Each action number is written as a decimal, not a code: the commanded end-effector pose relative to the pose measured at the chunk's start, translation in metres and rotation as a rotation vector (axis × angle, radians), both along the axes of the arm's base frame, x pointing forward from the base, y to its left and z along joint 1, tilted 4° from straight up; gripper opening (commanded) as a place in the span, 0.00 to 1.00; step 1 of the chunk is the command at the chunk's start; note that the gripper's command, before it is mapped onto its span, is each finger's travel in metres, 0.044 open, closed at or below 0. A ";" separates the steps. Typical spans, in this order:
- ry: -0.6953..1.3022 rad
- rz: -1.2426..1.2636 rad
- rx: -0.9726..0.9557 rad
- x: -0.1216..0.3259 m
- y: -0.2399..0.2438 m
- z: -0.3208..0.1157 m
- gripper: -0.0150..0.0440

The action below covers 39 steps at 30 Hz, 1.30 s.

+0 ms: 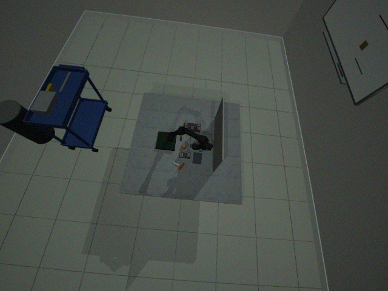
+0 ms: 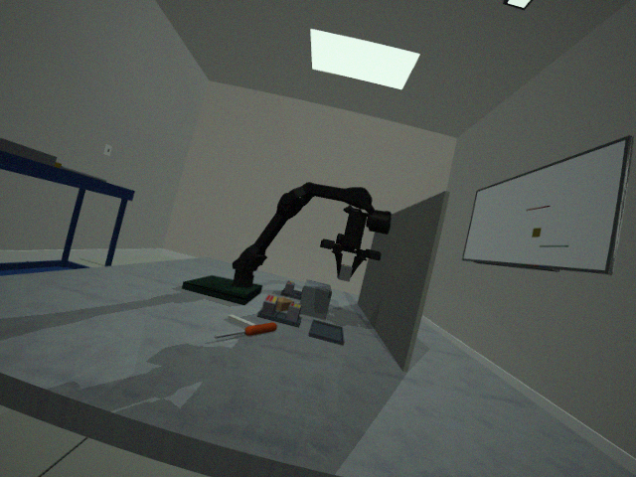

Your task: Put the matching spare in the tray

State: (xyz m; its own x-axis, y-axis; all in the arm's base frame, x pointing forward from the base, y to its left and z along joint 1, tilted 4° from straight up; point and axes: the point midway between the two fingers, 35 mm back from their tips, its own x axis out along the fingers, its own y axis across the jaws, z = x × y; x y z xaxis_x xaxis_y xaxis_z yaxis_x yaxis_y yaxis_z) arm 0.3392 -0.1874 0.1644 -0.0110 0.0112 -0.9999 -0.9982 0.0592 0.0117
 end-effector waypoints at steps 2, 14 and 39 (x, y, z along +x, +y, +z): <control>0.012 0.017 -0.007 -0.015 -0.033 -0.001 0.25; 0.015 0.021 -0.007 -0.019 -0.042 -0.004 0.25; 0.014 0.021 -0.008 -0.016 -0.045 -0.021 0.25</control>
State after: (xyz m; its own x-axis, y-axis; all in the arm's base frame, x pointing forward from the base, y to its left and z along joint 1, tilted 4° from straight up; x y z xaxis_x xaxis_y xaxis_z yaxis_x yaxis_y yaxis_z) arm 0.3228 -0.2311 0.1454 -0.0227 0.0082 -0.9997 -0.9988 0.0430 0.0230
